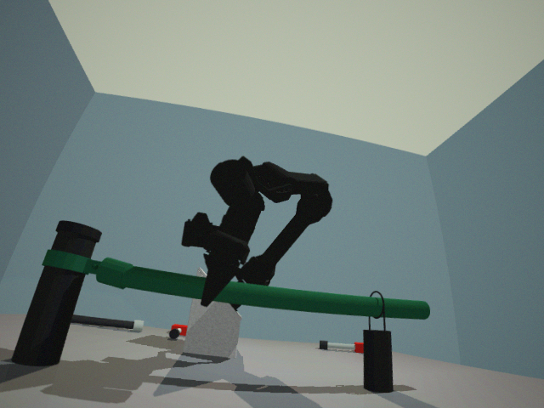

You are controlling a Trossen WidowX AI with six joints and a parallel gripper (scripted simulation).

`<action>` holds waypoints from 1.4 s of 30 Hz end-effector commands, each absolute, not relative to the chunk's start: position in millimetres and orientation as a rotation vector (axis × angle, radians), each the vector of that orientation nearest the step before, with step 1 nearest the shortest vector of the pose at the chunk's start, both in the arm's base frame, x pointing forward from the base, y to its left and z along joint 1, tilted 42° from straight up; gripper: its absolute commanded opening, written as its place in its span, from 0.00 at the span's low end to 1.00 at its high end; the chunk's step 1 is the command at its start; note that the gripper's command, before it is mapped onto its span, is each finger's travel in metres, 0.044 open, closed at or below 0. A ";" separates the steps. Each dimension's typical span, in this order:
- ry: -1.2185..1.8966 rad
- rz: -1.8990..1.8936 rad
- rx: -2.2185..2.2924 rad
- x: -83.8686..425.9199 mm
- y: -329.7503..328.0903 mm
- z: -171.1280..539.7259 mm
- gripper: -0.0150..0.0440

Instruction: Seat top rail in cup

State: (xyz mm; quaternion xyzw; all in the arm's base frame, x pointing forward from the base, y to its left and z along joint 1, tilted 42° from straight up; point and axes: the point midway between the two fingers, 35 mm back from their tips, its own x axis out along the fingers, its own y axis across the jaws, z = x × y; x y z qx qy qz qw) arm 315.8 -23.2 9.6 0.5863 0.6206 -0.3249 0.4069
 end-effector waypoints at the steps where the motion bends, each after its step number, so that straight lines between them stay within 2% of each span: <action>1: 1.547 -0.830 1.474 316.6 -31.7 9.1 0.25; 42: 1.546 -0.830 1.473 318.4 -44.1 1.3 0.25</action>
